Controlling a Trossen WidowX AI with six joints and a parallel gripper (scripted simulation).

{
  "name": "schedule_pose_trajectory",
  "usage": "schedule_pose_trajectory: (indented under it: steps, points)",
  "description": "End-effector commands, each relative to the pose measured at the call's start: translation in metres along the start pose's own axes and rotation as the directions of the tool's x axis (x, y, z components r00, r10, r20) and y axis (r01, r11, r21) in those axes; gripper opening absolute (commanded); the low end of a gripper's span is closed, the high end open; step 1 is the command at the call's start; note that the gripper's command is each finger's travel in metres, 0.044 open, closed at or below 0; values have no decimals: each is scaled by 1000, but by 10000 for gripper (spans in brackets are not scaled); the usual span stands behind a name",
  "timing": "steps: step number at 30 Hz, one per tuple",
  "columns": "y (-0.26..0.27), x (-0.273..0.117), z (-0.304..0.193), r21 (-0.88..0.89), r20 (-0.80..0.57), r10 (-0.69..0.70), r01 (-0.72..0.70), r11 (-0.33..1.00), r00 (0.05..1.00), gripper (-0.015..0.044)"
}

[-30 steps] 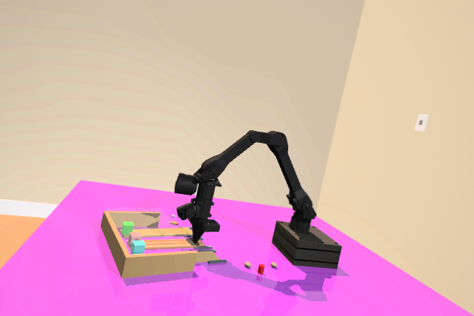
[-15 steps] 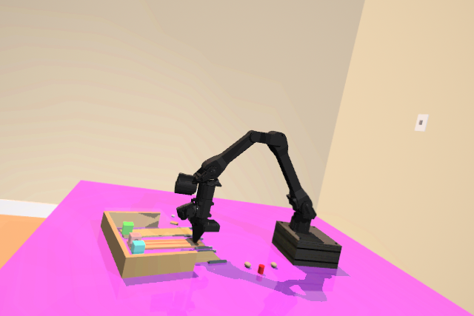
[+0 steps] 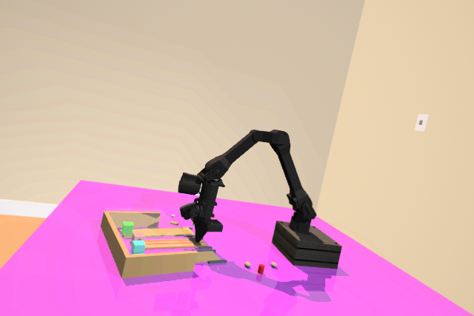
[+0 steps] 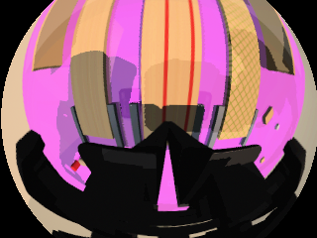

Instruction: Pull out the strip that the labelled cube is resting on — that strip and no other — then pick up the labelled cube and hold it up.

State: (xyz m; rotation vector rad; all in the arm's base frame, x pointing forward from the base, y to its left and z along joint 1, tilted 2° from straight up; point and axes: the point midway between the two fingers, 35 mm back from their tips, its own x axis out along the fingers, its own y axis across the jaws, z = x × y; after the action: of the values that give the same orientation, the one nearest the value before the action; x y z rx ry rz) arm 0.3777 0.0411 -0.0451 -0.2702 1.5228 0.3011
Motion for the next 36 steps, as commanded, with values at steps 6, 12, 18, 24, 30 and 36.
schedule_pose_trajectory:
  steps: [6,12,18,24,30,36]
  points:
    - [-1,4,-19,-3,-16,0,0,1000,1000,0]
    - [-1,4,-28,-3,-17,0,0,1000,1000,0]
    - [-1,5,-37,-3,-18,0,0,1000,1000,0]
    - [-1,5,-47,-3,-19,0,0,1000,1000,0]
    - [-1,5,-56,-3,-20,0,0,1000,1000,0]
    - [-2,5,-64,-3,-21,0,0,1000,1000,0]
